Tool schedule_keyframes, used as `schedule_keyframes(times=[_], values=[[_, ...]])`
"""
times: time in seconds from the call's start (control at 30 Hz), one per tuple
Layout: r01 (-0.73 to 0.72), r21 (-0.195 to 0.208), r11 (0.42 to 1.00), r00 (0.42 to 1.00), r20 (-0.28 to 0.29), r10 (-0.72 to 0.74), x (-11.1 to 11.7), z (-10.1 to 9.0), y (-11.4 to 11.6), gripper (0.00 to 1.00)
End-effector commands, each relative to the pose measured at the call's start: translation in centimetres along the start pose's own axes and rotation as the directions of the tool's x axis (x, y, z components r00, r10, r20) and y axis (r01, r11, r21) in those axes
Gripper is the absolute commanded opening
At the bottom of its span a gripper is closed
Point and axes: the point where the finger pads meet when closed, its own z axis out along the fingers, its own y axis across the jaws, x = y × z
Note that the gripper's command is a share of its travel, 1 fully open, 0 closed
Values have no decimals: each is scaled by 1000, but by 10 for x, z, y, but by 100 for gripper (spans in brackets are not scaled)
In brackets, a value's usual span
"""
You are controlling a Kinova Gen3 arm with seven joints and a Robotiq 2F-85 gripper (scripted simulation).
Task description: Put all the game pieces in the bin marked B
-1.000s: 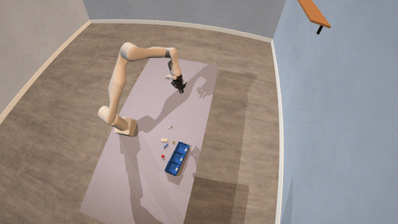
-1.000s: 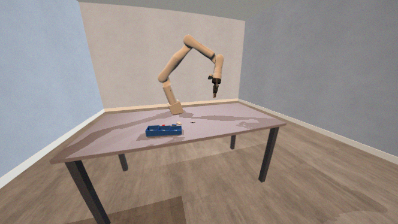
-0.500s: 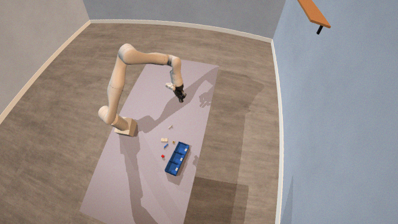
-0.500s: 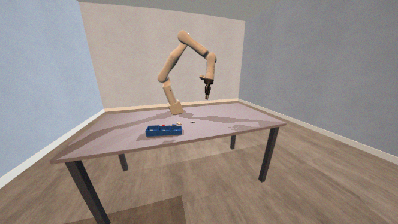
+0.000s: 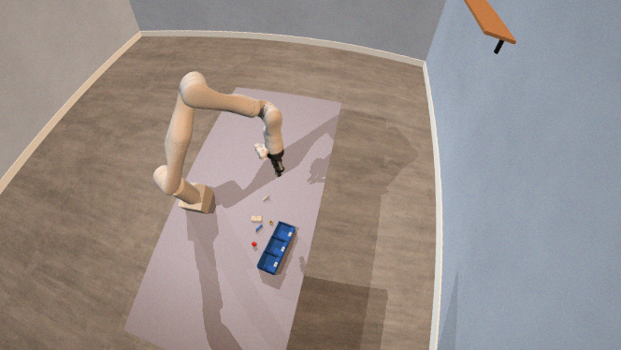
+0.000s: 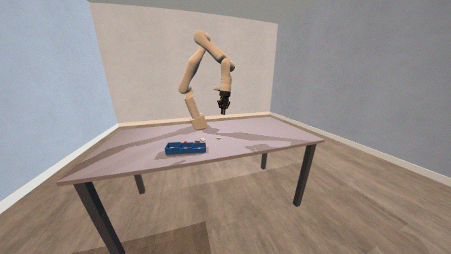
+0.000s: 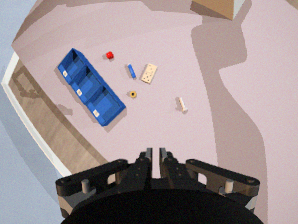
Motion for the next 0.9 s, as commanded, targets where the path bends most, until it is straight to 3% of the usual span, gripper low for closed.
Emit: schedule_keyframes(times=[0.0, 0.07, 0.2, 0.3, 0.4, 0.5, 0.6, 0.7, 0.87], values=[[-72, -25, 997, 997, -2, 72, 14, 0, -17, 9], [-167, -52, 985, 986, -13, 167, 27, 4, -27, 9], [-183, -57, 981, 983, -15, 183, 38, 7, -37, 9], [-323, -91, 942, 946, -37, 321, 59, 13, -50, 9], [-340, -95, 936, 940, -40, 338, 70, 16, -57, 9], [-473, -123, 873, 881, -67, 468, 93, 21, -68, 9], [-490, -127, 862, 872, -71, 485, 104, 23, -73, 9], [-611, -147, 778, 791, -102, 603, 128, 28, -81, 9], [-628, -150, 763, 778, -107, 619, 139, 30, -85, 9]])
